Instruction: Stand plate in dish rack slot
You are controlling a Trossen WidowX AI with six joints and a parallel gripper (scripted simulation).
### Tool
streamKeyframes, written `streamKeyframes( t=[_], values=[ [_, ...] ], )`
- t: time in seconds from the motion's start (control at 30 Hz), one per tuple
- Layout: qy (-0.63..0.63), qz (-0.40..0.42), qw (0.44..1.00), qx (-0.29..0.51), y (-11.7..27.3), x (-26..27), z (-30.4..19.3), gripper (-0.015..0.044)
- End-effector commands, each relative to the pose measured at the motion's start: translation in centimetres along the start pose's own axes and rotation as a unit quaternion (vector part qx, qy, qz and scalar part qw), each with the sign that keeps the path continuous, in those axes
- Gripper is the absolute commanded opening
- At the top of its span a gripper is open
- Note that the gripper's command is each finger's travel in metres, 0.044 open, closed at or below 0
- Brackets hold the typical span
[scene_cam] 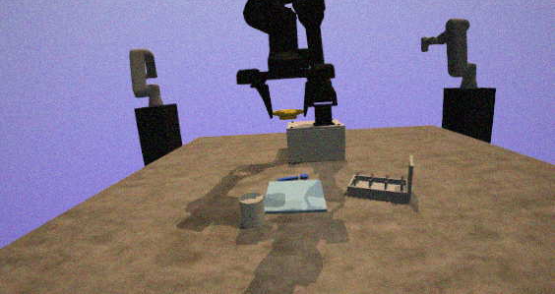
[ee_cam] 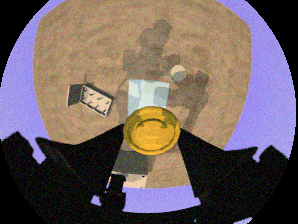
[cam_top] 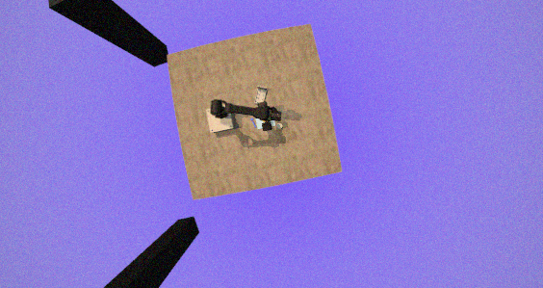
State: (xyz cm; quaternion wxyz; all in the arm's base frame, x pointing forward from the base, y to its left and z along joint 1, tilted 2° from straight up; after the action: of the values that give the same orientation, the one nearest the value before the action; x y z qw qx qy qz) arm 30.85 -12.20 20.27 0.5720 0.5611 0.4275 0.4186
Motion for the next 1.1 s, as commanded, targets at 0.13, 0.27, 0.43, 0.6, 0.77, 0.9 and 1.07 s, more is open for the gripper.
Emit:
streamKeyframes(
  t=[0.13, 0.27, 0.43, 0.6, 0.77, 0.9, 1.07],
  values=[
    [-0.088, 0.002, 0.996, 0.005, 0.3, 4.7, -2.9, 0.0],
    [-0.155, 0.002, 0.988, 0.007, 0.2, 7.7, -5.5, 0.0],
    [-0.212, 0.002, 0.977, 0.008, 0.0, 9.8, -7.9, 0.0],
    [-0.205, 0.006, 0.979, 0.012, -0.2, 9.7, -7.8, 0.0],
    [-0.152, 0.032, 0.987, 0.041, -1.5, 9.3, -7.4, 0.0],
    [-0.109, 0.058, 0.99, 0.062, -2.5, 8.9, -7.1, 0.0],
    [-0.057, 0.094, 0.991, 0.082, -3.8, 8.4, -6.8, 0.0]
  ],
)
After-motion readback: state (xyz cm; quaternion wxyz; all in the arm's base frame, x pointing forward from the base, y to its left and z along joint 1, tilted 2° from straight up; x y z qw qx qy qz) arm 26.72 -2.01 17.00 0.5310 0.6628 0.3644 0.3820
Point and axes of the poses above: the point midway between the two fingers, 35 mm back from their tips, its own y axis back along the fingers, its own x axis across the jaws, z = x × y, the point moved 10 cm from there along y, back along the fingers, and after that the axes turned 13 degrees about -y, right-handed, at the moved point
